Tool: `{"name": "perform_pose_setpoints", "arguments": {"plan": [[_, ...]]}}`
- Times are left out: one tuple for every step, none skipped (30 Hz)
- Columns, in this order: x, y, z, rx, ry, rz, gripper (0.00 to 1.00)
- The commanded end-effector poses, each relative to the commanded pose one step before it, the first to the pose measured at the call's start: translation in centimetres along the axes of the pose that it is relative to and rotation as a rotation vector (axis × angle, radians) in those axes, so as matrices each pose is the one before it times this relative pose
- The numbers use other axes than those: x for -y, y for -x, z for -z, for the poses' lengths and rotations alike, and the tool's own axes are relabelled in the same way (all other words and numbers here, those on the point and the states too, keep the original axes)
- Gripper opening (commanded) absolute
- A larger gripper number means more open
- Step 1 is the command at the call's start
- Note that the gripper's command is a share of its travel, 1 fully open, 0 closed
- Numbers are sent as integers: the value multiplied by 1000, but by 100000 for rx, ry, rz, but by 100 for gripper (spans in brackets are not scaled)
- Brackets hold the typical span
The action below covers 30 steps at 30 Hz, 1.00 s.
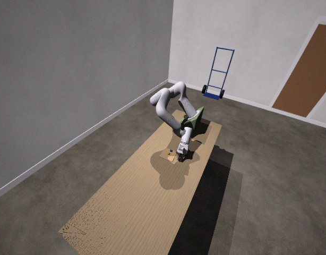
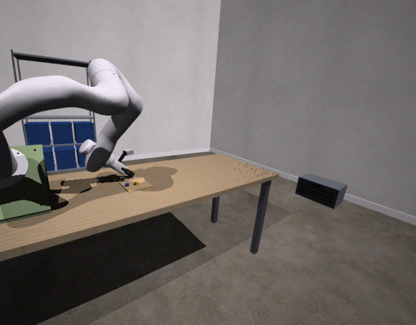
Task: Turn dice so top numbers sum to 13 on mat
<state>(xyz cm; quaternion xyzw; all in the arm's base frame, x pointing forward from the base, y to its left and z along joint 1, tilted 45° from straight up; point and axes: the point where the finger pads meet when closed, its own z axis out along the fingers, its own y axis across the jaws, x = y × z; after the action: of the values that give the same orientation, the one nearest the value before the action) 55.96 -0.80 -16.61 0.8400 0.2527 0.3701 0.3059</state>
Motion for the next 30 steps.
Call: {"name": "perform_pose_setpoints", "arguments": {"plan": [[-5, -88, 0, -137, 25, -19, 11], [0, 0, 0, 0, 0, 0, 11], [0, 0, 0, 0, 0, 0, 11], [0, 0, 0, 0, 0, 0, 11], [0, 0, 0, 0, 0, 0, 11], [0, 0, 0, 0, 0, 0, 11], [0, 0, 0, 0, 0, 0, 11], [0, 0, 0, 0, 0, 0, 11], [0, 0, 0, 0, 0, 0, 11], [0, 0, 0, 0, 0, 0, 11], [0, 0, 0, 0, 0, 0, 11], [0, 0, 0, 0, 0, 0, 11], [0, 0, 0, 0, 0, 0, 11], [0, 0, 0, 0, 0, 0, 11], [0, 0, 0, 0, 0, 0, 11], [0, 0, 0, 0, 0, 0, 11], [0, 0, 0, 0, 0, 0, 11], [0, 0, 0, 0, 0, 0, 11], [0, 0, 0, 0, 0, 0, 11], [0, 0, 0, 0, 0, 0, 11], [0, 0, 0, 0, 0, 0, 11], [0, 0, 0, 0, 0, 0, 11], [0, 0, 0, 0, 0, 0, 15], [0, 0, 0, 0, 0, 0, 15], [0, 0, 0, 0, 0, 0, 15], [0, 0, 0, 0, 0, 0, 19], [0, 0, 0, 0, 0, 0, 19], [0, 0, 0, 0, 0, 0, 19], [0, 0, 0, 0, 0, 0, 23], [0, 0, 0, 0, 0, 0, 23]]}}
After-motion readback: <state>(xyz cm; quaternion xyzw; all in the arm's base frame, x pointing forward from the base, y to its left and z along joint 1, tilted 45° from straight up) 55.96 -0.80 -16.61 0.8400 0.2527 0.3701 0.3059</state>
